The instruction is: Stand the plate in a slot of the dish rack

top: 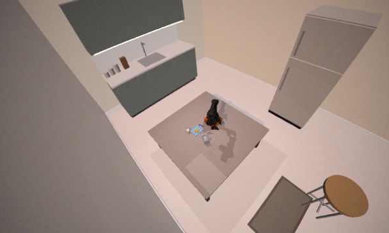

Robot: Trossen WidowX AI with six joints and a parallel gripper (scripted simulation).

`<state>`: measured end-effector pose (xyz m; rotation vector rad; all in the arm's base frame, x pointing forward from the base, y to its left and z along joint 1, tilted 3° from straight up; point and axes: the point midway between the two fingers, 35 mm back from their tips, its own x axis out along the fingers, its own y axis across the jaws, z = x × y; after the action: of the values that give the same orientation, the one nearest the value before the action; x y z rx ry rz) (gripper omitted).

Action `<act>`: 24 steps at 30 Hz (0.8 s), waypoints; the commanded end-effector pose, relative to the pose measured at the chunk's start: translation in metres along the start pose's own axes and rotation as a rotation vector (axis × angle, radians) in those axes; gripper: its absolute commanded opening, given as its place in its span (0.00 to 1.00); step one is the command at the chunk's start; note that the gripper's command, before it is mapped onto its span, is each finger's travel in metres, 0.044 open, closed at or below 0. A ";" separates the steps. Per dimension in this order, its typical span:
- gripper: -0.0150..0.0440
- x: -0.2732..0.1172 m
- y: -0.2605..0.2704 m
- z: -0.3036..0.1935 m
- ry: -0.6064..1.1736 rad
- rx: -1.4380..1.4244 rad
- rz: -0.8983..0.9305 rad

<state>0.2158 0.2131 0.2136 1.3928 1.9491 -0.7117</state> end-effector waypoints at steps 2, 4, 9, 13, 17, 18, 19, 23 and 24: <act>0.93 -0.011 0.016 0.030 -0.079 -0.138 0.053; 0.93 -0.017 0.022 0.043 -0.114 -0.195 0.070; 0.93 -0.032 0.034 0.077 -0.206 -0.333 0.094; 0.93 -0.045 0.040 0.105 -0.287 -0.444 0.093; 0.93 -0.058 0.044 0.133 -0.367 -0.550 0.075; 0.93 -0.062 0.044 0.140 -0.387 -0.576 0.068; 0.93 -0.065 0.045 0.147 -0.406 -0.602 0.060; 0.93 -0.080 0.044 0.176 -0.484 -0.706 0.015; 0.93 -0.084 0.043 0.184 -0.502 -0.732 0.000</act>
<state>0.3056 0.0624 0.1600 0.7835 1.5821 -0.2753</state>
